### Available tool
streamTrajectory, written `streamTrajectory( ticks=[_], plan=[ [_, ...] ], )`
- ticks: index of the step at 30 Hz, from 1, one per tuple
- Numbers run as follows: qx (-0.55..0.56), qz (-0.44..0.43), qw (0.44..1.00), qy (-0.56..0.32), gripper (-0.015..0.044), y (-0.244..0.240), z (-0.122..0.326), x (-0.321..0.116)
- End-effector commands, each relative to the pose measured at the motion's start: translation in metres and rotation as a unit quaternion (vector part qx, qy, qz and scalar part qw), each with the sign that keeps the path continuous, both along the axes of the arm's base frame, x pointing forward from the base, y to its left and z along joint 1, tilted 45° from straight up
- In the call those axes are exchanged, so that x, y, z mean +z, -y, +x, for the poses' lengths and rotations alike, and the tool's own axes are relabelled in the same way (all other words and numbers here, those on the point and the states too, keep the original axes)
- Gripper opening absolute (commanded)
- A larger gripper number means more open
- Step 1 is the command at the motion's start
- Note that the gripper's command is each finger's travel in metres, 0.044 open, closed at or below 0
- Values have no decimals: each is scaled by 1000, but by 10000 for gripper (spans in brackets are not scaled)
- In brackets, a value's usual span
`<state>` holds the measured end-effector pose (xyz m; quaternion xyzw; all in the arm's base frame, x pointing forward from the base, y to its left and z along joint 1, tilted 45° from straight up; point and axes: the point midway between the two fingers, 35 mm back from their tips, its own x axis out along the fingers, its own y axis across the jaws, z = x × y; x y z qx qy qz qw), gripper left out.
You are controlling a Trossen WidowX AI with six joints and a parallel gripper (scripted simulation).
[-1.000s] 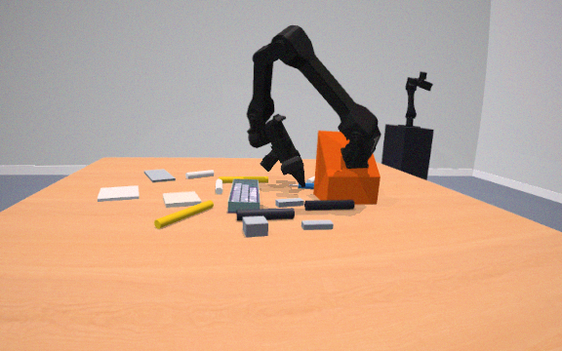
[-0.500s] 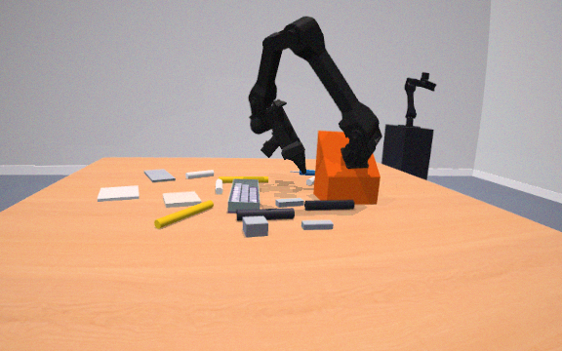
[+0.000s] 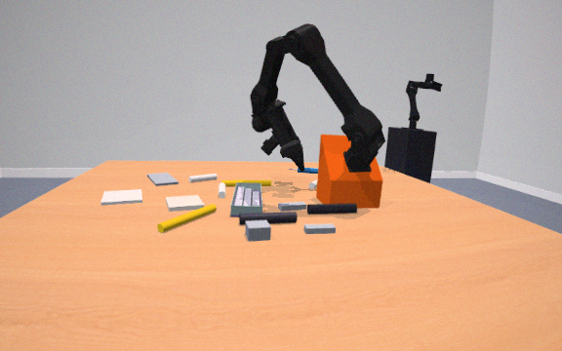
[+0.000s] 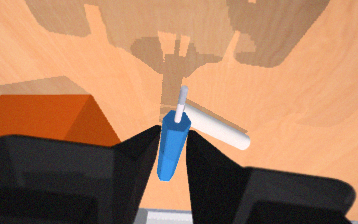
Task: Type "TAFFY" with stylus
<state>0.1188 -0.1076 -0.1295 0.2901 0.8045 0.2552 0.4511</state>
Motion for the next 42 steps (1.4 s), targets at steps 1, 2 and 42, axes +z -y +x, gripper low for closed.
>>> streamTrajectory(
  ticks=[1, 2, 42],
  plan=[
    [3, 2, 1000, -1, 0, 11, -1, -10],
    [3, 2, 1000, -1, 0, 15, -1, -13],
    [7, 1, 1000, -1, 0, 74, -21, -93]
  ],
)
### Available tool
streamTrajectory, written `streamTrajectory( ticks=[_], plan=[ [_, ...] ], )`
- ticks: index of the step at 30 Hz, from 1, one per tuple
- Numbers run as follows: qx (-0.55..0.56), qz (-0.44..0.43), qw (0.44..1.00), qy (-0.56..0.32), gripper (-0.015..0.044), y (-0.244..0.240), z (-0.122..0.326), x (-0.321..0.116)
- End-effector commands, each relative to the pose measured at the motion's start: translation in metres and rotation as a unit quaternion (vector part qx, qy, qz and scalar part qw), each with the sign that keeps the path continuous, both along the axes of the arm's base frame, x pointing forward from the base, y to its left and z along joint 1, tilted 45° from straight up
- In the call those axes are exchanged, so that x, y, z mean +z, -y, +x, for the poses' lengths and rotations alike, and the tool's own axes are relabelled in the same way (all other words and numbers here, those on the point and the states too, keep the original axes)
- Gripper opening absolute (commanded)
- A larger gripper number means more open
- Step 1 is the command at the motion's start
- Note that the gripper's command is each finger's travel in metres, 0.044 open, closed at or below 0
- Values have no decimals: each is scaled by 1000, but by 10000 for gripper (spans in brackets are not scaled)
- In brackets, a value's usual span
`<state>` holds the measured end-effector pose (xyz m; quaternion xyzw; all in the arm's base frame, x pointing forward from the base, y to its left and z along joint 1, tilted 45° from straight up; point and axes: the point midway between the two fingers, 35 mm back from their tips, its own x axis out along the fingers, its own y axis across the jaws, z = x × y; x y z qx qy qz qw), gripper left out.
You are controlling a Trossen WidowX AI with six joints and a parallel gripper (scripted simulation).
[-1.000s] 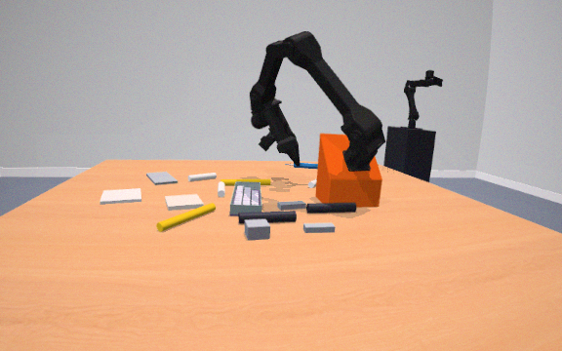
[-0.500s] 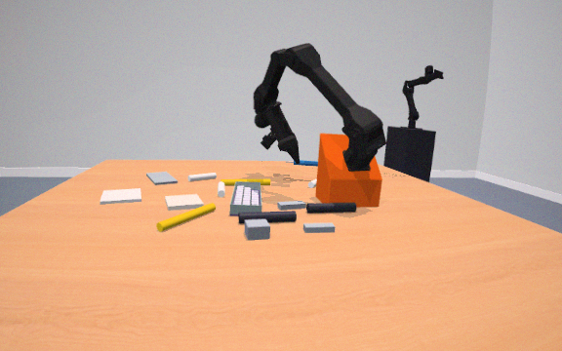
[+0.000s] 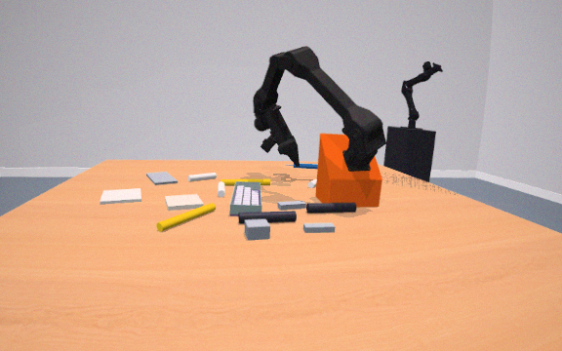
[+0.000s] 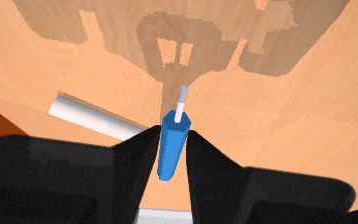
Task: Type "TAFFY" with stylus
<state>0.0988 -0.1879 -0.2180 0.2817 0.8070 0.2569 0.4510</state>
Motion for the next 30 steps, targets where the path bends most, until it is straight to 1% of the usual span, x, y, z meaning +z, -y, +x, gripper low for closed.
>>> streamTrajectory(
  ticks=[1, 19, 28, 30],
  plan=[
    [-1, 4, 1000, -2, 0, -7, -1, -6],
    [-1, 5, 1000, -2, 0, -28, 1, -27],
    [-1, 5, 1000, -2, 0, -29, 1, -28],
    [1, 4, 1000, -1, 53, -27, 1, -27]
  ],
)
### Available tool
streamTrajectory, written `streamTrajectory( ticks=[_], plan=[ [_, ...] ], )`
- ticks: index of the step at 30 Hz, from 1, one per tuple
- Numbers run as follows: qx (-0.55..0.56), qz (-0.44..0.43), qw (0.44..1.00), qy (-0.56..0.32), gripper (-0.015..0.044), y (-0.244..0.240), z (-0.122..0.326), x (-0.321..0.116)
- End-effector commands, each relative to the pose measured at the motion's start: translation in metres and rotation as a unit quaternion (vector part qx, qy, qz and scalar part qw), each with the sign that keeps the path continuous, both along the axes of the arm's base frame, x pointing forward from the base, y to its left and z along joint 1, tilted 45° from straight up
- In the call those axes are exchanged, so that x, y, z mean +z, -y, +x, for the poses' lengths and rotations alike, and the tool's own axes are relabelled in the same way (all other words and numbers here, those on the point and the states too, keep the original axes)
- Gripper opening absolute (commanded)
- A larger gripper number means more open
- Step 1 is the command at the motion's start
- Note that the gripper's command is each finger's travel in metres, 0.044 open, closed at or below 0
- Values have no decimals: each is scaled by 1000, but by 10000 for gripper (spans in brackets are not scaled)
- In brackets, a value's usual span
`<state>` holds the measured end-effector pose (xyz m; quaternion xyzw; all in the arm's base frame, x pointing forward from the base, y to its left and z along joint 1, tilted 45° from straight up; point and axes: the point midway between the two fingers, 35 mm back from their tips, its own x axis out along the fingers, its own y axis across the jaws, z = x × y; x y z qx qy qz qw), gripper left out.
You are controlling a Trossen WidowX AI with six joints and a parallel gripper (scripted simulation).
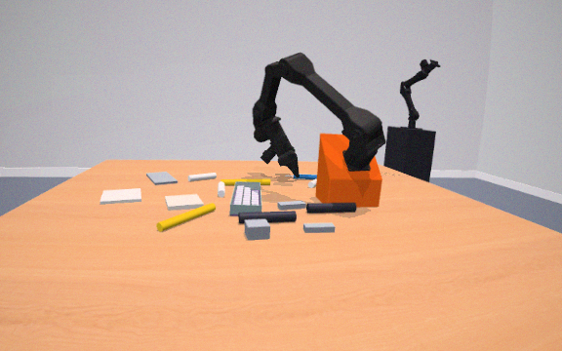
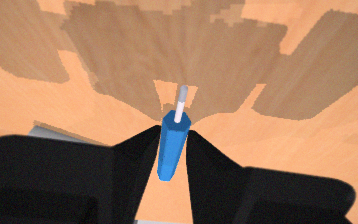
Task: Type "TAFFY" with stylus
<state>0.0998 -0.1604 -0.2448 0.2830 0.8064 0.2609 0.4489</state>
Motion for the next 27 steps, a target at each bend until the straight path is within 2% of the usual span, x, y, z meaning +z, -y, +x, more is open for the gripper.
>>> streamTrajectory(
  ticks=[1, 4, 9, 15, 20, 23, 27],
  plan=[
    [0, 0, 1000, 0, 79, 0, 0, 0],
    [0, 0, 1000, 0, 150, 0, 0, 0],
    [0, 0, 1000, 0, 150, 2, 0, 2],
    [-2, -1, 1000, -2, 150, 39, -4, 41],
    [-3, -1, 1000, -2, 150, 40, -4, 43],
    [-52, -5, 998, 38, 150, 39, -11, 38],
    [-168, -19, 974, 148, 150, 35, -29, 35]
  ],
)
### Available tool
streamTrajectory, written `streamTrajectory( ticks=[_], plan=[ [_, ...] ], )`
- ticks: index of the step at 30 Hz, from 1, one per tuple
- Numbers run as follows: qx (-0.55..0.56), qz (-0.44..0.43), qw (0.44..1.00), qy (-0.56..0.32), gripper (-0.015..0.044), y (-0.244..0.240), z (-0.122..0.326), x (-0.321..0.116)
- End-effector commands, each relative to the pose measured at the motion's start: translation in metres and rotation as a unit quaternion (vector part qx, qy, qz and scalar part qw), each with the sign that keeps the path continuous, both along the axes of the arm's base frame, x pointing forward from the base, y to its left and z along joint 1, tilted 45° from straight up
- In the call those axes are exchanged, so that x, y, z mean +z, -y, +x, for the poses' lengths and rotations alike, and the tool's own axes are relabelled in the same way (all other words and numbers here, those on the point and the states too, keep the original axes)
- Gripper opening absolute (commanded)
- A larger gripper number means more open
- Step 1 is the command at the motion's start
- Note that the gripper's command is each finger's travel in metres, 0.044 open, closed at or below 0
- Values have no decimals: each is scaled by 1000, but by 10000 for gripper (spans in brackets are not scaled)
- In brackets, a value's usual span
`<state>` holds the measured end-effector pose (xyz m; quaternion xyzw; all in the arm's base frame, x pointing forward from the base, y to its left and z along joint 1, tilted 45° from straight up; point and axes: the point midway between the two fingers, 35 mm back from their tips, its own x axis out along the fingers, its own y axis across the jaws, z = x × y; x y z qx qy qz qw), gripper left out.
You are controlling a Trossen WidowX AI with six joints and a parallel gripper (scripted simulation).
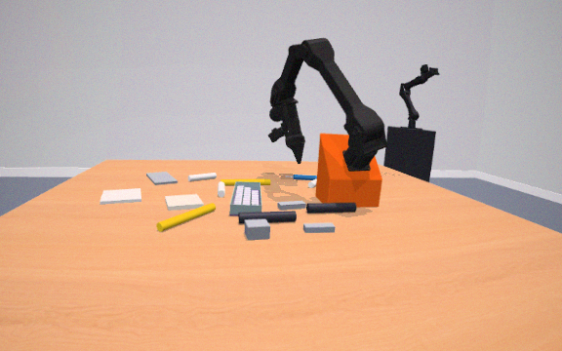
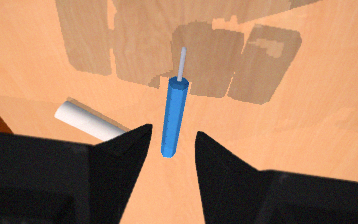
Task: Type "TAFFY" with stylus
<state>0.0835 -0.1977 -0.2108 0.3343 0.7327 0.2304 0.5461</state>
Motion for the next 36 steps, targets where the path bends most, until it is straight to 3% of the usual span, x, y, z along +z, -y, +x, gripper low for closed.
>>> streamTrajectory(
  ticks=[1, 8, 36],
  plan=[
    [-96, -17, 991, 87, 150, -4, -17, 1],
    [-250, -109, 930, 248, 150, -6, -38, 10],
    [-253, -112, 928, 251, 150, -17, -39, 1]
  ],
)
